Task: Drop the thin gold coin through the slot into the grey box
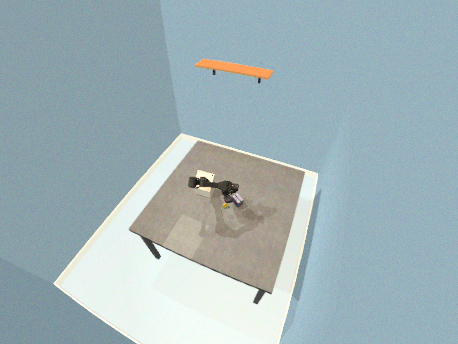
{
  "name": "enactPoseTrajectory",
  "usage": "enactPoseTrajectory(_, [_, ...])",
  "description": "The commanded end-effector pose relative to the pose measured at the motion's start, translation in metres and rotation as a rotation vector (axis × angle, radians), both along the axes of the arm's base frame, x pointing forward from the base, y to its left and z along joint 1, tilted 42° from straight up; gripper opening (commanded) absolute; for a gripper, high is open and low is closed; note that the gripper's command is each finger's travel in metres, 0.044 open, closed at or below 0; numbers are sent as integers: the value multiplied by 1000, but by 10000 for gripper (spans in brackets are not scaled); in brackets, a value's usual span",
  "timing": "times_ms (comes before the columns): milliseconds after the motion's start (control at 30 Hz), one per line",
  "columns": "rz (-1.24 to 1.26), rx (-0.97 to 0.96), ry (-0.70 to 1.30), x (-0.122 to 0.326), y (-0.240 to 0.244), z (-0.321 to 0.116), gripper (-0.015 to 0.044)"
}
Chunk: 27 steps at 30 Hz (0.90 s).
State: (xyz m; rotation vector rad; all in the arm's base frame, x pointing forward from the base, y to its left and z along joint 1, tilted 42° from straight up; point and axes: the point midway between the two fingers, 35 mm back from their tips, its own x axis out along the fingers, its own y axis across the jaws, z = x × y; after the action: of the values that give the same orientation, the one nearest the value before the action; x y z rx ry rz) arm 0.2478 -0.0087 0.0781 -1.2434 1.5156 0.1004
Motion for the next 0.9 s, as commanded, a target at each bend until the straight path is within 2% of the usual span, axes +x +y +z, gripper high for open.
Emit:
enactPoseTrajectory(0, [-9,-13,0,2,-8,-7,161])
enactPoseTrajectory(100, [-9,-15,-1,4,-26,-24,161])
enactPoseTrajectory(867, [-10,-14,0,11,-51,-52,161])
